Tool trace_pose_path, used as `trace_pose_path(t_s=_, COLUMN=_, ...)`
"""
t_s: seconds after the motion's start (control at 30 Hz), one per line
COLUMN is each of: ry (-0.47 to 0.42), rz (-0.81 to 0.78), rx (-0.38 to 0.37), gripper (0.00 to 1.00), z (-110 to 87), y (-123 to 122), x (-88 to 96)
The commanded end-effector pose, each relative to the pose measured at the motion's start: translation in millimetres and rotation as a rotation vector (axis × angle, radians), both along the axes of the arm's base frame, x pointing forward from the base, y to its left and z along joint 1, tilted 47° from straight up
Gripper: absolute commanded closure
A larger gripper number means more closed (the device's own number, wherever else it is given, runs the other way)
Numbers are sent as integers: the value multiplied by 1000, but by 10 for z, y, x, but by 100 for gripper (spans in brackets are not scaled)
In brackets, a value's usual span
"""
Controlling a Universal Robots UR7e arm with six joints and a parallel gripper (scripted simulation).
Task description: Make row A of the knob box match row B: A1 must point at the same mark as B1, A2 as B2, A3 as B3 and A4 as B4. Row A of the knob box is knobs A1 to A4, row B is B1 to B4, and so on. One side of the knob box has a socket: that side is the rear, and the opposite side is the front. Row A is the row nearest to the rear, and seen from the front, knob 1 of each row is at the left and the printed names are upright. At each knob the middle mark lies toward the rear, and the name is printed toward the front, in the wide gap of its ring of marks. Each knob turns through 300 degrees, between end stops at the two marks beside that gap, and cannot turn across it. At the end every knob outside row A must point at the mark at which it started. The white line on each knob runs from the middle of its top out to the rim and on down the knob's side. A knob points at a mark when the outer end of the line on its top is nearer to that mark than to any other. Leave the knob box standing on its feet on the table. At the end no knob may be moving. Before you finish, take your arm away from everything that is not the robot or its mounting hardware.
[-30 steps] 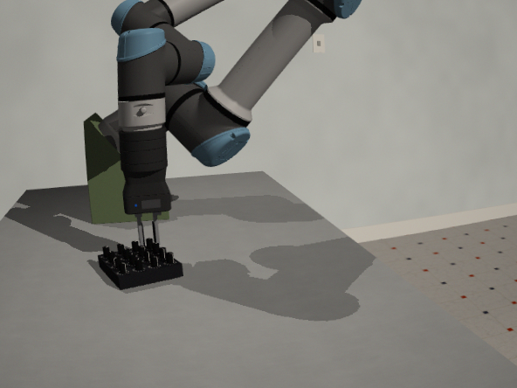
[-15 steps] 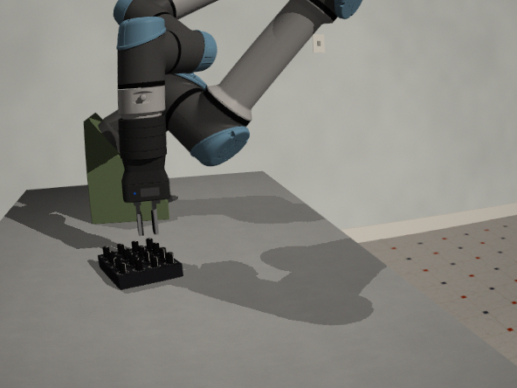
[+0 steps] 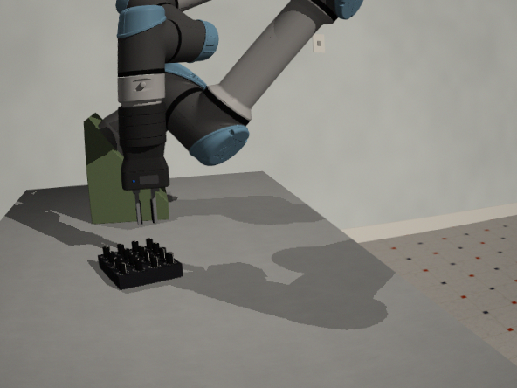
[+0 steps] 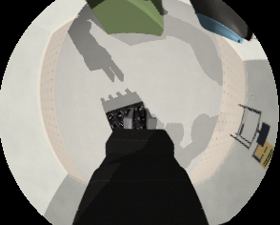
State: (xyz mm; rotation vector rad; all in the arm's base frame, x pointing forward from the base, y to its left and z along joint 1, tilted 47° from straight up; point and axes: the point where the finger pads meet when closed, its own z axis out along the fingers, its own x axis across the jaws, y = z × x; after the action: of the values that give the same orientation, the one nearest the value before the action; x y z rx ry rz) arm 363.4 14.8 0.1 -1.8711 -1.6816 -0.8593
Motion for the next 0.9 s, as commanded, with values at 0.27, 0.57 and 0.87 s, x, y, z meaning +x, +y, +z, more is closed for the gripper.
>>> trace_pose_path(t_s=0.27, ry=-12, rz=11, rx=-2, gripper=54, z=88, y=-51, x=89)
trace_pose_path(t_s=0.57, ry=-31, rz=29, rx=-6, gripper=54, z=221, y=-111, x=224)
trace_pose_path(t_s=0.87, ry=-31, rz=29, rx=-6, gripper=54, z=221, y=-111, x=224)
